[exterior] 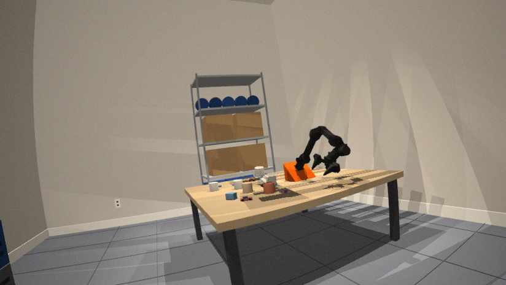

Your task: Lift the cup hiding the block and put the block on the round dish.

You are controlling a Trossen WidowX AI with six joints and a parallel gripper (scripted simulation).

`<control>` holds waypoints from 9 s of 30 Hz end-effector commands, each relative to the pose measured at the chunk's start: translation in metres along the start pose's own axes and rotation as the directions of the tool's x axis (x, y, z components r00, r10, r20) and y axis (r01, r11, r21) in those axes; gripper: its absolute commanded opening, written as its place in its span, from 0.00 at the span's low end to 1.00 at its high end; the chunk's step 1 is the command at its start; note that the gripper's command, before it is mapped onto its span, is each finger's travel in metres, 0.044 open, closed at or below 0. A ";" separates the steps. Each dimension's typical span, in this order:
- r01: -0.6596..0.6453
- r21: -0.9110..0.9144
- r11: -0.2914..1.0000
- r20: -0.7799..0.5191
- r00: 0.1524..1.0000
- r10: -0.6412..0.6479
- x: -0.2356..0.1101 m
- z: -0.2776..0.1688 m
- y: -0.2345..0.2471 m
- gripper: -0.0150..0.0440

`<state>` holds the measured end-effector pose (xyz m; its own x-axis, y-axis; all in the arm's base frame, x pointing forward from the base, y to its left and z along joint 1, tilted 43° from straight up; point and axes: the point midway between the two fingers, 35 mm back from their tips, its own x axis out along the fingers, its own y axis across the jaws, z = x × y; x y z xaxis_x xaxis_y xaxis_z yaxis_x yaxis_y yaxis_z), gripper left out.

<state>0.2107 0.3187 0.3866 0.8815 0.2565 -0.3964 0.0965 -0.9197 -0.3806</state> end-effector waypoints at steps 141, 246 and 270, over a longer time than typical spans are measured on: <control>-0.041 -0.236 -0.971 0.352 0.928 -0.125 -0.009 0.072 0.486 1.00; -0.850 0.442 -0.285 0.781 0.521 -0.343 0.173 0.114 0.343 0.81; -0.848 0.444 -0.289 0.782 0.524 -0.338 0.166 0.095 0.352 0.25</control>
<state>0.3452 0.0697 0.1041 0.0608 0.6799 -0.7308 -0.9805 0.1777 0.0837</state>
